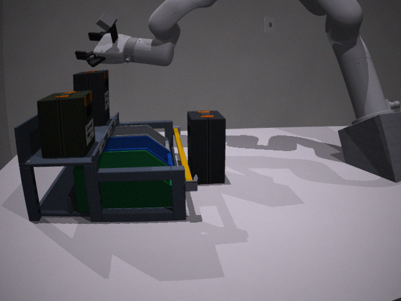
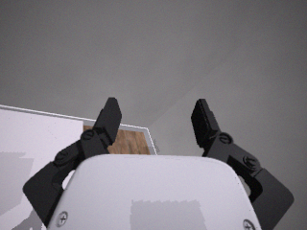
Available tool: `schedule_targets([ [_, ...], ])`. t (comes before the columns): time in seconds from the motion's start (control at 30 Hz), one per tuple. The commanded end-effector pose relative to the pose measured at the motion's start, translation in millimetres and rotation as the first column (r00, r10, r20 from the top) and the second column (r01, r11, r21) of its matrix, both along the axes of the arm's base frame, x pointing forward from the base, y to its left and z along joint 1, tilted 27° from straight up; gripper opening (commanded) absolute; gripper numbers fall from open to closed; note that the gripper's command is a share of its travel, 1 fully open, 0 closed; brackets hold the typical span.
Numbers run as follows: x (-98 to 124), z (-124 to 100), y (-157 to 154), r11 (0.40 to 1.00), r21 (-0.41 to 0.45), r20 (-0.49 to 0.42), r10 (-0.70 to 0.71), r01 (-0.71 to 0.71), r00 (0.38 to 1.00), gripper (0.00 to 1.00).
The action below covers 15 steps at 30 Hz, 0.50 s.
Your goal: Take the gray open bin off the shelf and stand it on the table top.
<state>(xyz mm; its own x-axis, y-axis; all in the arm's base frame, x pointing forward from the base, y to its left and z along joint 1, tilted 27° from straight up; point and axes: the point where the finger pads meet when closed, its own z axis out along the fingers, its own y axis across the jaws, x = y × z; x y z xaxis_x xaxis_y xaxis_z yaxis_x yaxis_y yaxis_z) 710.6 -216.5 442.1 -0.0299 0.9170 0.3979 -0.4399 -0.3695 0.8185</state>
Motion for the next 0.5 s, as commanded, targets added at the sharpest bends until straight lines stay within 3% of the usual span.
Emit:
schedule_targets([
  [0.0, 0.0, 3.2, 0.6, 1.000, -0.002, 0.006, 0.001, -0.001, 1.000, 1.00],
  [0.2, 0.0, 3.2, 0.6, 1.000, -0.002, 0.006, 0.001, -0.001, 1.000, 1.00],
  [0.37, -49.1, -5.4, -2.2, 1.000, -0.002, 0.006, 0.001, -0.001, 1.000, 1.00],
  [0.47, -49.1, -5.4, -2.2, 1.000, -0.002, 0.006, 0.001, -0.001, 1.000, 1.00],
])
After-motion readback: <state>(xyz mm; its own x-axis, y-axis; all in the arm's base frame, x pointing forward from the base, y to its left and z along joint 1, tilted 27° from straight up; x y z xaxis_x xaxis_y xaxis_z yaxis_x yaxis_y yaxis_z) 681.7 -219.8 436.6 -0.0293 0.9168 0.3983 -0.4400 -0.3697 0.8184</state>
